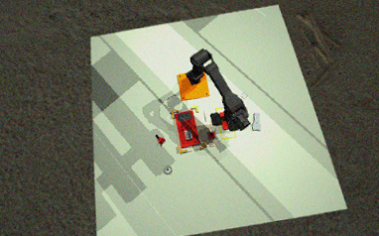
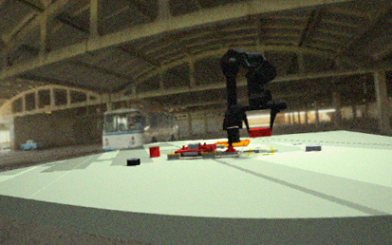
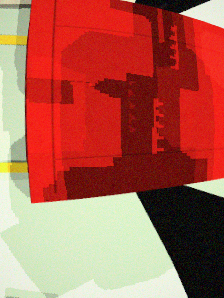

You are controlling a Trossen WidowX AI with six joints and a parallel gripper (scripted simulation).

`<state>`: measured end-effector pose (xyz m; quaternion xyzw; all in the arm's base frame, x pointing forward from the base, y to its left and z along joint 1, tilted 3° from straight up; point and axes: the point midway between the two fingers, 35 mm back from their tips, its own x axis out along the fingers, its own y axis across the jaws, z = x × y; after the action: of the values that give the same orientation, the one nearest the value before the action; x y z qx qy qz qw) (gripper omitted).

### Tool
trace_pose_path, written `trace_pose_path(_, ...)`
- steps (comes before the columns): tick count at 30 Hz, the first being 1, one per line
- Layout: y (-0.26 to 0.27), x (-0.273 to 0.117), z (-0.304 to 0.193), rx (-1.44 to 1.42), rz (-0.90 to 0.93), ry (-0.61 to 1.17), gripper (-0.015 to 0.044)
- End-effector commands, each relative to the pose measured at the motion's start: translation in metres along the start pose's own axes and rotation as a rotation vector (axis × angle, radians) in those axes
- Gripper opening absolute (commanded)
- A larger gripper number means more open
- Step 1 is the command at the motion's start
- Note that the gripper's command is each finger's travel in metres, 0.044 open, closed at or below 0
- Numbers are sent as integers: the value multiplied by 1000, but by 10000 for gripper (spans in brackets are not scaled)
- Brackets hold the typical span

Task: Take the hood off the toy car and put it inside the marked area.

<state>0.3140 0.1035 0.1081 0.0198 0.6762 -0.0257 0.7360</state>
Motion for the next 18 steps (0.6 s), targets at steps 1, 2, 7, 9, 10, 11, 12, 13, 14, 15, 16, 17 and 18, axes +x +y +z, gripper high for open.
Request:
trace_pose_path(1, -1, 4, 0, 2, -3, 1, 0)
trace_pose_path(2, -1, 5, 0, 2, -3, 1, 0)
trace_pose_path(7, -1, 8, 0, 2, -3, 1, 0)
trace_pose_path(9, -1, 10, 0, 2, -3, 1, 0)
trace_pose_path(10, -1, 10, 0, 2, -3, 1, 0)
trace_pose_path(11, -1, 11, 0, 2, -3, 1, 0)
trace_pose_path(12, -1, 12, 0, 2, -3, 1, 0)
trace_pose_path(13, -1, 13, -1, 2, -3, 1, 0)
trace_pose_path(14, -1, 13, -1, 2, -3, 1, 0)
trace_pose_path(15, -1, 14, -1, 2, -3, 1, 0)
trace_pose_path(16, -1, 15, -1, 2, -3, 1, 0)
trace_pose_path(17, -1, 15, -1, 2, -3, 1, 0)
trace_pose_path(18, -1, 16, -1, 2, -3, 1, 0)
